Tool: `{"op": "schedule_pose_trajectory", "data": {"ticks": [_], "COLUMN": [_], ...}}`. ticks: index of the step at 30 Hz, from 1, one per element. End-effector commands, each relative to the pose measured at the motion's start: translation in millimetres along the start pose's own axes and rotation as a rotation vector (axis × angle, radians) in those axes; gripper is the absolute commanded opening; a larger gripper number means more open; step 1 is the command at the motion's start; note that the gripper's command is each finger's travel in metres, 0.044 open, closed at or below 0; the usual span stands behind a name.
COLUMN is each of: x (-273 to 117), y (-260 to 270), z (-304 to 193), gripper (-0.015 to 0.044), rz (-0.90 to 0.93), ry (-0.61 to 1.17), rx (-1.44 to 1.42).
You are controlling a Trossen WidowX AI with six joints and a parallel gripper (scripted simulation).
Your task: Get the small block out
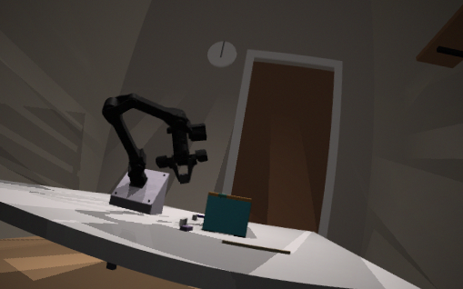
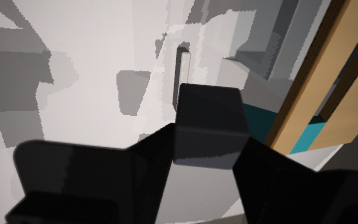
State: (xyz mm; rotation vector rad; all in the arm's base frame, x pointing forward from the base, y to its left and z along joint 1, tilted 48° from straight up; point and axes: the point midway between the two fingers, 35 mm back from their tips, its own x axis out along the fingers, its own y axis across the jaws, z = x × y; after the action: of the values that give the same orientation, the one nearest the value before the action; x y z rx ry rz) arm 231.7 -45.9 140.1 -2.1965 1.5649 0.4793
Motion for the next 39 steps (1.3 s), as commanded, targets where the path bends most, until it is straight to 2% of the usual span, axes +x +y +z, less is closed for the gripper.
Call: {"op": "schedule_pose_trajectory", "data": {"ticks": [1,19,39], "x": [-4,-20,-20], "y": [1,5,5], "z": [-2,-7,-7], "gripper": [0.0,0.0,0.0], "rz": [-0.011,-0.018,-0.018], "ry": [0.024,0.109,0.11], "rx": [-0.187,-0.921,-0.928]}}
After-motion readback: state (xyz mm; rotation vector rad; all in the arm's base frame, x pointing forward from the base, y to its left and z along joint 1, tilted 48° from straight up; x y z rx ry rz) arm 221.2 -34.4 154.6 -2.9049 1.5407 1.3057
